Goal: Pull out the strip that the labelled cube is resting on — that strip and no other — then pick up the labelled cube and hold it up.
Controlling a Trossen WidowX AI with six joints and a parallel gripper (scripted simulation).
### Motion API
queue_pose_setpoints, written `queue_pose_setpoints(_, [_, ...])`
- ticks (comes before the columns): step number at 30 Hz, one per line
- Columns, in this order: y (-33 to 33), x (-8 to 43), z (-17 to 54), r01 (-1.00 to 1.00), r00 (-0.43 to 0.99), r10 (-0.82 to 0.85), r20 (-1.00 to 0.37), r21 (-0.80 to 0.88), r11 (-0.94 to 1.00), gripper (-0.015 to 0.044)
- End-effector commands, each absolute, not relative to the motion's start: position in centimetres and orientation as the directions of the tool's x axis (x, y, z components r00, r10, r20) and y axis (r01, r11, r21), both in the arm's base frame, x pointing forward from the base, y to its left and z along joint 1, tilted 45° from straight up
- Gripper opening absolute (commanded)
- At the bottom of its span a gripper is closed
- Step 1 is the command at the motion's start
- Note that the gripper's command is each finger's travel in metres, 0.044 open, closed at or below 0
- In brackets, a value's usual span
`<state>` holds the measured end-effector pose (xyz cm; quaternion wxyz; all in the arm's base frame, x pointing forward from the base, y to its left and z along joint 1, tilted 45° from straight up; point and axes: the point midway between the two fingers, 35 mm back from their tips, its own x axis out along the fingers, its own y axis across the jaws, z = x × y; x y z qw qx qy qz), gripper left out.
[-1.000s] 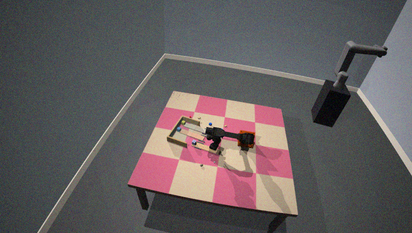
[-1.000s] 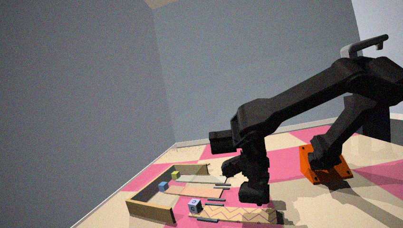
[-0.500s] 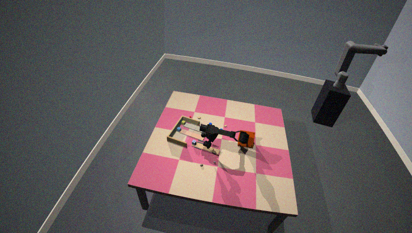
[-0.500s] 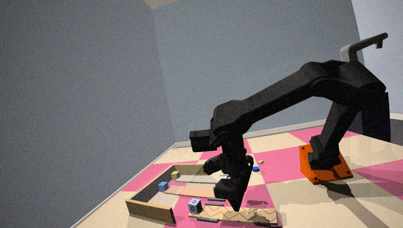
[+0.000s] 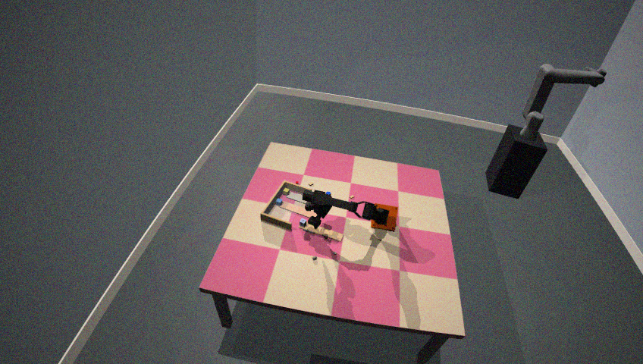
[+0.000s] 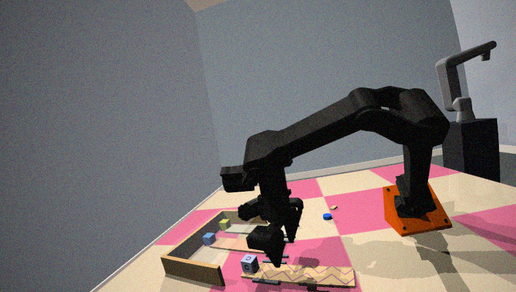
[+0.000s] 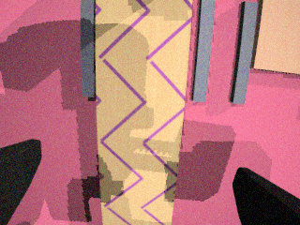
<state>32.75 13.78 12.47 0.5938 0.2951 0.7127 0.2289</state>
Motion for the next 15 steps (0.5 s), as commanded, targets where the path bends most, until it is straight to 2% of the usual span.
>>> queue_pose_setpoints(1, [13.8, 34.3, 12.4, 0.145, -0.122, 0.693, -0.711, 0.678, 0.721, 0.044])
queue_pose_setpoints(15, [13.8, 39.2, 12.4, 0.144, -0.12, 0.693, -0.711, 0.678, 0.721, 0.044])
